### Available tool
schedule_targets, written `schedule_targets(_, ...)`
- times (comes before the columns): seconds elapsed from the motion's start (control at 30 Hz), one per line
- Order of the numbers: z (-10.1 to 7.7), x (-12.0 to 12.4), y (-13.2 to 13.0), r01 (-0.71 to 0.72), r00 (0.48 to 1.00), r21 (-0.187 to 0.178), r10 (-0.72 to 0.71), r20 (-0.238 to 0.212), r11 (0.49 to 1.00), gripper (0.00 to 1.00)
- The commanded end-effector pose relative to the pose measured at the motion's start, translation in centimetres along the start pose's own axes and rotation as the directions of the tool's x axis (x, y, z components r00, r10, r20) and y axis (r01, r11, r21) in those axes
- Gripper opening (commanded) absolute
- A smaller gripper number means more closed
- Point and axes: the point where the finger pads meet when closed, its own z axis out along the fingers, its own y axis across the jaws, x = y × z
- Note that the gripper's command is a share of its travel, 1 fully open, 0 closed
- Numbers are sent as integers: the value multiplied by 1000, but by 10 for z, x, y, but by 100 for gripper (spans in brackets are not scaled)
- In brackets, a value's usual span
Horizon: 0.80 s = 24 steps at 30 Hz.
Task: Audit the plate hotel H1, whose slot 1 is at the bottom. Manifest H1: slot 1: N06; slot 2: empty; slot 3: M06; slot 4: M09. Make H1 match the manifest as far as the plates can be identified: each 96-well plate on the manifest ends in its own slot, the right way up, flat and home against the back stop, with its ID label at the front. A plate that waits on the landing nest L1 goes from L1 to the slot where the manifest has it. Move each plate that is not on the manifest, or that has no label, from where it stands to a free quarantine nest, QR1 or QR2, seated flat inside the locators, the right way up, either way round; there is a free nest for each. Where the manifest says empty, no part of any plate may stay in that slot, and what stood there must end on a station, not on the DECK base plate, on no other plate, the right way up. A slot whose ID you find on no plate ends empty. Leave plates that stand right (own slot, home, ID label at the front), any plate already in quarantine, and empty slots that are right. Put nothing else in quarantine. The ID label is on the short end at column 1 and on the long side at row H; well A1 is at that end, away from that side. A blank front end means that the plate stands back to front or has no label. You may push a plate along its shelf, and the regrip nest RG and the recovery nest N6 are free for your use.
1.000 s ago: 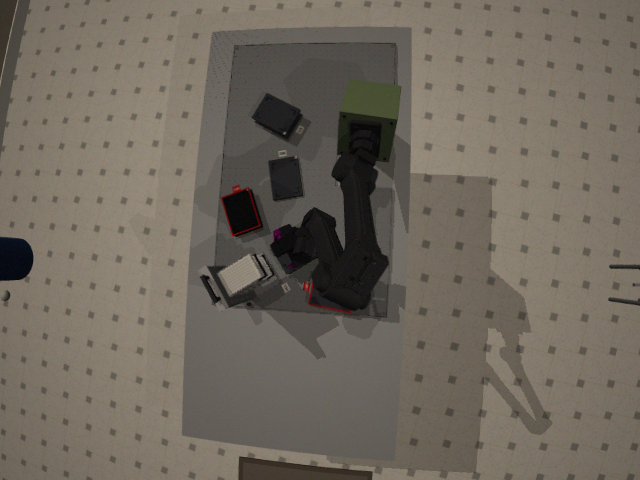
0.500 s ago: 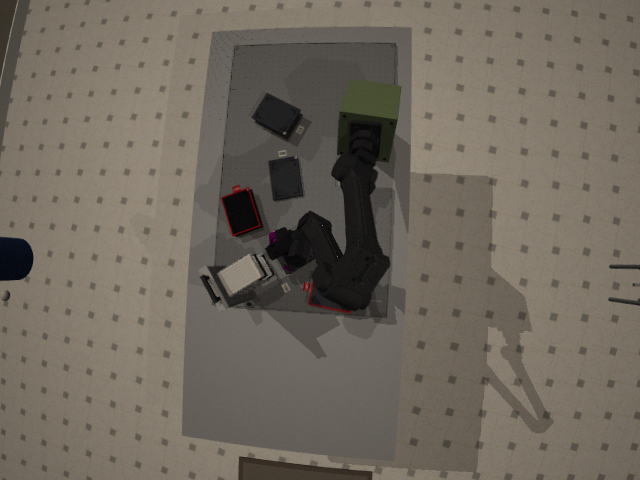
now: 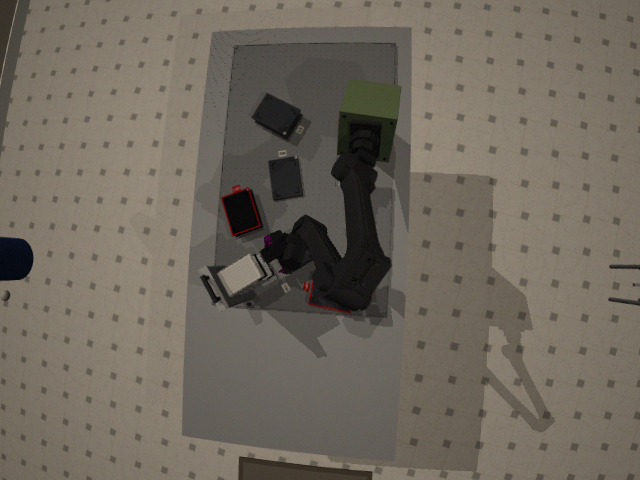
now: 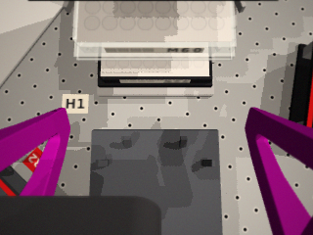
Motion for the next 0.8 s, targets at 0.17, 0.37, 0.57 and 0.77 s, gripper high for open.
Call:
schedule_targets(0.17,10,-13,-5,-9,1000,13,9,10,1000,100)
schedule_targets(0.37,16,-18,-6,-10,1000,16,10,8,1000,100)
schedule_targets(0.57,19,-21,-6,-11,1000,14,11,7,1000,100)
schedule_targets(0.77,25,-28,-6,-11,1000,15,11,9,1000,100)
